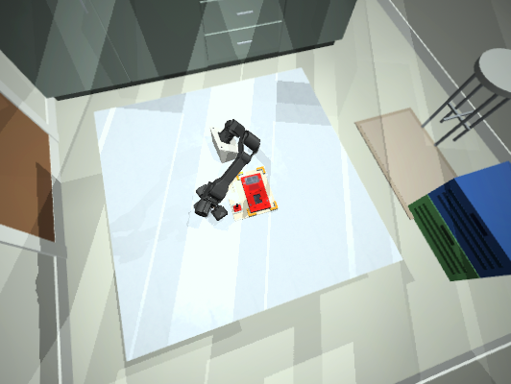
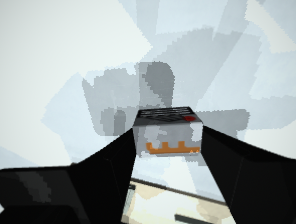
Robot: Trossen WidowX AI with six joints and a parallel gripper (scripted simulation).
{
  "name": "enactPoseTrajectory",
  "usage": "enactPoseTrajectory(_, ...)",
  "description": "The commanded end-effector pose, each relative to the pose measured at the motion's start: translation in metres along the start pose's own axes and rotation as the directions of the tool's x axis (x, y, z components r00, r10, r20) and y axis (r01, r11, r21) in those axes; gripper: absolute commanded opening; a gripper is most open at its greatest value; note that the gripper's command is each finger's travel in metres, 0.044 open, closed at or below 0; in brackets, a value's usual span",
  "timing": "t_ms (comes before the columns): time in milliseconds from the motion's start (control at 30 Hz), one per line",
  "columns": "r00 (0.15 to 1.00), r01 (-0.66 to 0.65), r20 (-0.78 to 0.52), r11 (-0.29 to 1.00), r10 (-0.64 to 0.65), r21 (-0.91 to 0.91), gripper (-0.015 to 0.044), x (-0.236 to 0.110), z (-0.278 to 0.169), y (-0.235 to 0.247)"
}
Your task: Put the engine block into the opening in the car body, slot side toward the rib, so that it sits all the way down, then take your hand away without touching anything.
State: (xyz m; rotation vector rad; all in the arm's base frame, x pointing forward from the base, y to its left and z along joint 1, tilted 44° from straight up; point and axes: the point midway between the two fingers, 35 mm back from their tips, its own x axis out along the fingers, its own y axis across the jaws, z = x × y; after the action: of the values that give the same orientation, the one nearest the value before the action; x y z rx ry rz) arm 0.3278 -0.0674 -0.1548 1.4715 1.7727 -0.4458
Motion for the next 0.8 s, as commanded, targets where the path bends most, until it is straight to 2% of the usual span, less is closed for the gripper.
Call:
enactPoseTrajectory(0,1.000,0.006,-0.014,1.000,-0.006,0.008,0.0000,0.0080,-0.0018,-0.0033)
enactPoseTrajectory(67,1.000,0.006,-0.014,1.000,-0.006,0.008,0.0000,0.0080,-0.0018,-0.0033)
enactPoseTrajectory(100,1.000,0.000,0.000,1.000,0.000,0.001,0.0026,0.0004,0.0000,-0.0003)
enactPoseTrajectory(633,1.000,0.000,0.000,1.000,0.000,0.001,0.0440,0.0004,0.0000,-0.0003)
enactPoseTrajectory(767,1.000,0.000,0.000,1.000,0.000,0.001,0.0440,0.0004,0.0000,-0.0003)
